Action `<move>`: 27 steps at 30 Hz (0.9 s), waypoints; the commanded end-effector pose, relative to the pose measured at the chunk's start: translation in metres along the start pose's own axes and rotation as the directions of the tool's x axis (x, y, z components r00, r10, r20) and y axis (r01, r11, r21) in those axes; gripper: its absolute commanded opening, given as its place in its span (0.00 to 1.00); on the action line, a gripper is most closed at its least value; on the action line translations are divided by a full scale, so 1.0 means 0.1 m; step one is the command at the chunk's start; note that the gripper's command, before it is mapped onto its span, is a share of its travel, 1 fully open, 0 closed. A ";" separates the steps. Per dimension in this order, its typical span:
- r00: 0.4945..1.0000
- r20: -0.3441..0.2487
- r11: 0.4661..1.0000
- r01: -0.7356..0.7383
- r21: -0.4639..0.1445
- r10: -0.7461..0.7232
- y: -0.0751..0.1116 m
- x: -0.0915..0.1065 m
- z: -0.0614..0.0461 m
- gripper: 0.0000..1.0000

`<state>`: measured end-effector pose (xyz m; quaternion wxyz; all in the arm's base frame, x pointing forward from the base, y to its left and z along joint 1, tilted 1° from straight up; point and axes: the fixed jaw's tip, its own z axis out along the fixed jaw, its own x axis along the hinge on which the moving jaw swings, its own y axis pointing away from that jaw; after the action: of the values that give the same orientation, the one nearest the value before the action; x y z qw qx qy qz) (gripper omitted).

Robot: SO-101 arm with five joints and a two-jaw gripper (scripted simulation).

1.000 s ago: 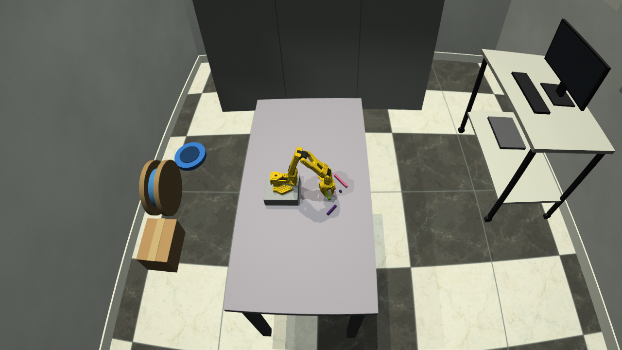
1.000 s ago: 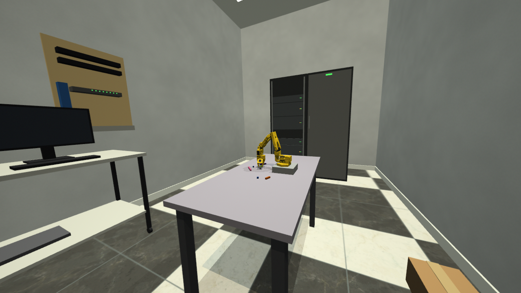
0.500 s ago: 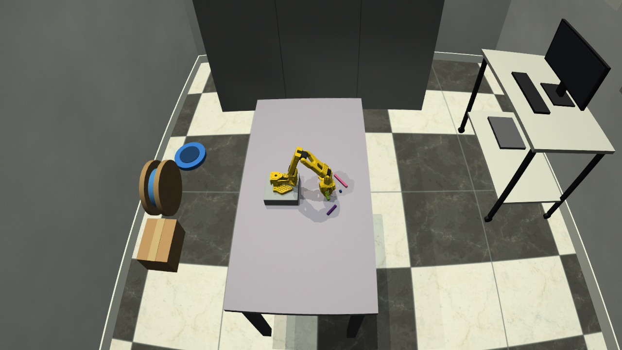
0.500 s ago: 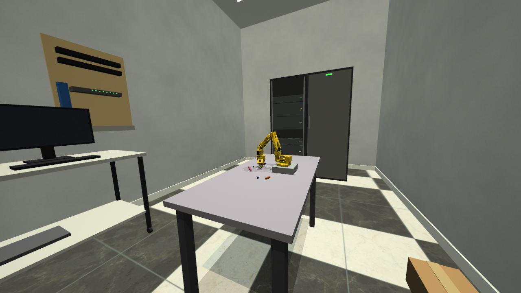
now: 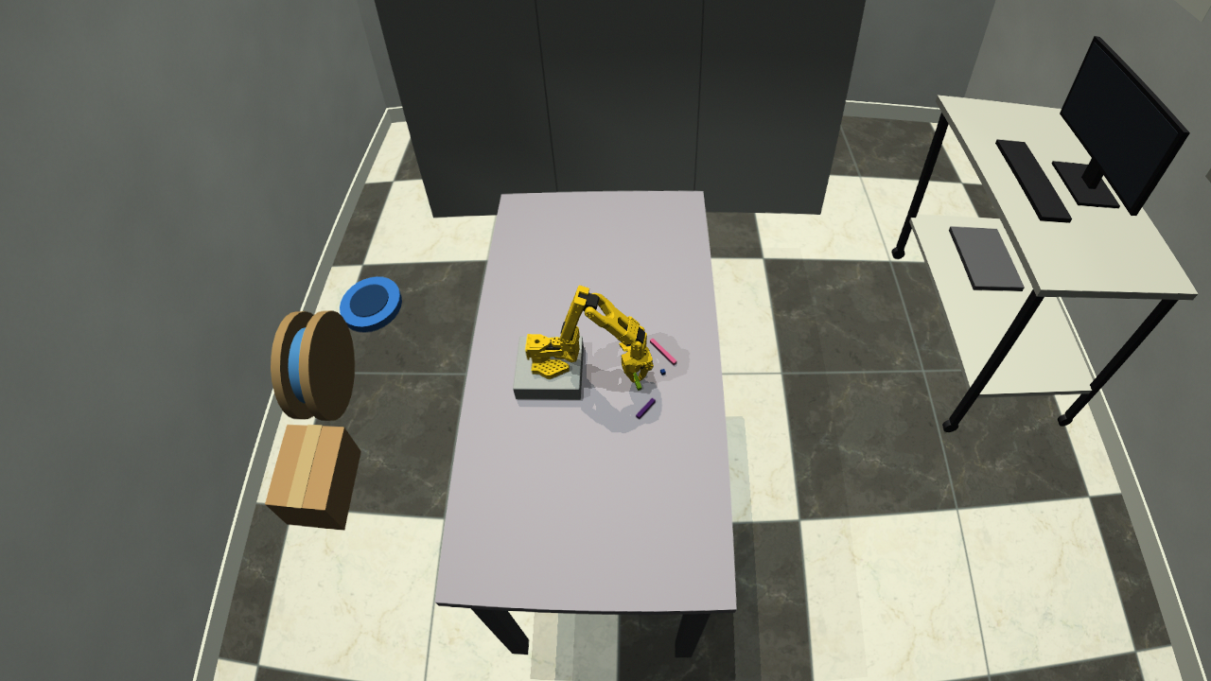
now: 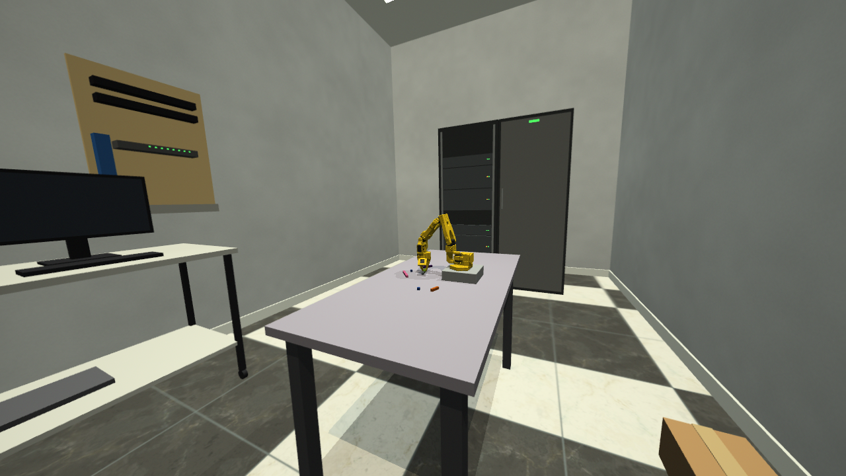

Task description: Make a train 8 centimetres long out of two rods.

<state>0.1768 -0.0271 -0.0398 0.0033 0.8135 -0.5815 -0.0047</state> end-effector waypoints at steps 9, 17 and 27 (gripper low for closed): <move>1.000 0.010 1.000 -0.009 -0.016 0.010 0.05 0.00 0.03 0.00; 1.000 0.010 1.000 -0.009 -0.016 0.010 0.05 0.00 0.03 0.00; 1.000 0.010 1.000 -0.009 -0.016 0.010 0.03 0.00 -0.03 0.00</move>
<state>0.1746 -0.0268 -0.0395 0.0066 0.8135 -0.5814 -0.0107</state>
